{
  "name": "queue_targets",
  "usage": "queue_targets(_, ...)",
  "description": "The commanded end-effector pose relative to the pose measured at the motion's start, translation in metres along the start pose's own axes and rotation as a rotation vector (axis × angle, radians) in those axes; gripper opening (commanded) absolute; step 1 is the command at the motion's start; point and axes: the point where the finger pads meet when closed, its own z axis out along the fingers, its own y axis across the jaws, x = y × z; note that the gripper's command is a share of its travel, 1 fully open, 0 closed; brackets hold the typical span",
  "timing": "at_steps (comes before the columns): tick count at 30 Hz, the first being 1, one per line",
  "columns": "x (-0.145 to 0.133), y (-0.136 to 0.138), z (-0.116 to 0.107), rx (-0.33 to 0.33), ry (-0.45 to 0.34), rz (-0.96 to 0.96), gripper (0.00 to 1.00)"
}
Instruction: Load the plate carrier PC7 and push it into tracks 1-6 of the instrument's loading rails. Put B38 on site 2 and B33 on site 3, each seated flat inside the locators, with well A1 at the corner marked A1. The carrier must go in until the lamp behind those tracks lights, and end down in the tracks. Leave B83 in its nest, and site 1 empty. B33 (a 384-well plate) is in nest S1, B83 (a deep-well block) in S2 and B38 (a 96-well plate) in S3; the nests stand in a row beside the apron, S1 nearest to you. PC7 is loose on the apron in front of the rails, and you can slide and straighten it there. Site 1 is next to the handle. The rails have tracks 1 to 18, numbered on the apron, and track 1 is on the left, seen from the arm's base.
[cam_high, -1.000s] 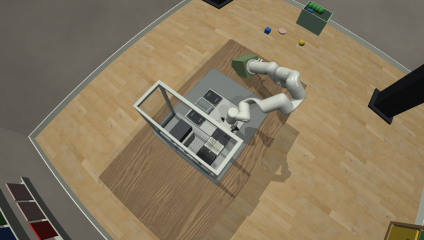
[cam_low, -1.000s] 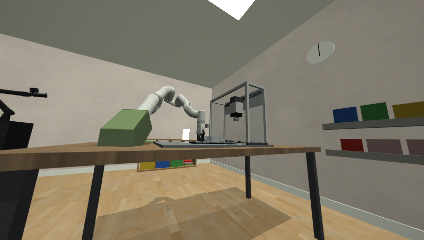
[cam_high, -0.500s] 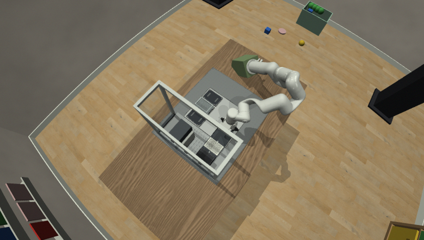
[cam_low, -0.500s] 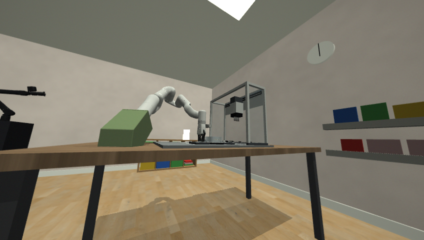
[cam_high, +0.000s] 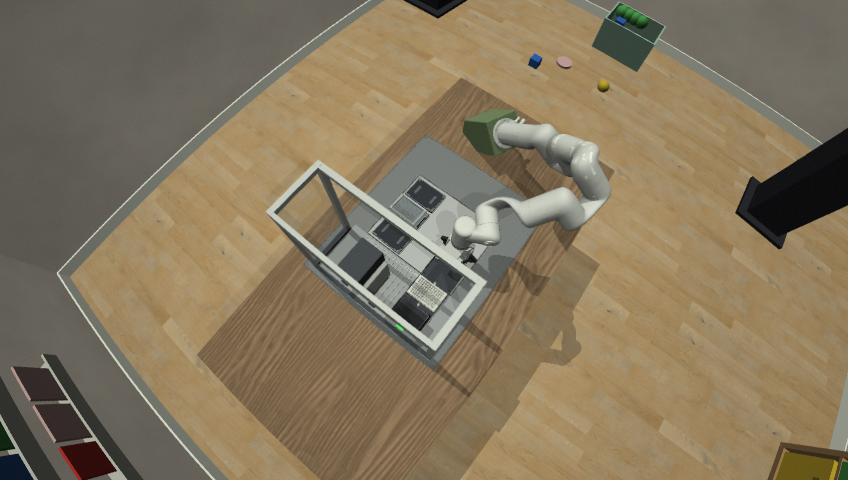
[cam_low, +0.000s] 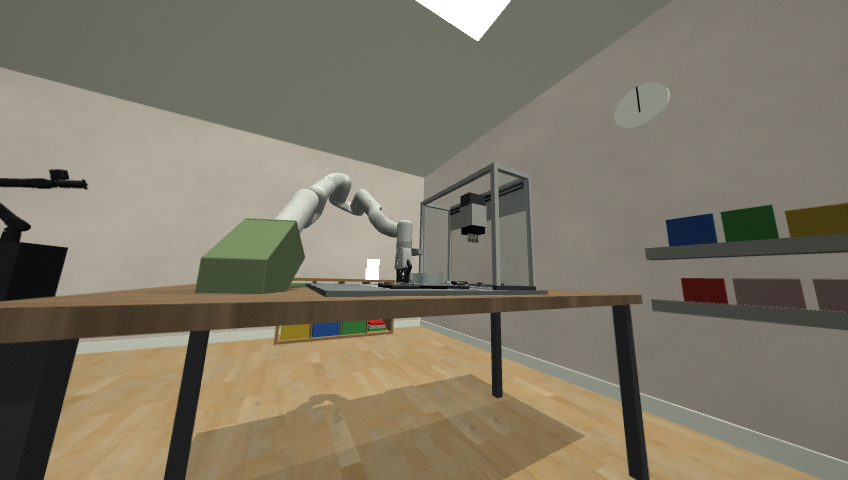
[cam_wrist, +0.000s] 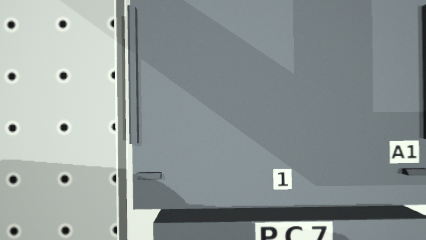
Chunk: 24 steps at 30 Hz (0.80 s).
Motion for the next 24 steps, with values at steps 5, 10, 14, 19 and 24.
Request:
queue_targets(5,0.0007,-0.0002,-0.0009,0.000,0.002,-0.001,0.82)
queue_targets(10,0.0007,-0.0002,-0.0009,0.000,0.002,-0.001,0.82)
queue_targets(14,0.0007,-0.0002,-0.0010,0.000,0.003,-0.001,0.82)
queue_targets(19,0.0007,-0.0002,-0.0009,0.000,0.002,-0.001,0.82)
queue_targets(24,0.0007,-0.0002,-0.0009,0.000,0.003,-0.001,0.82)
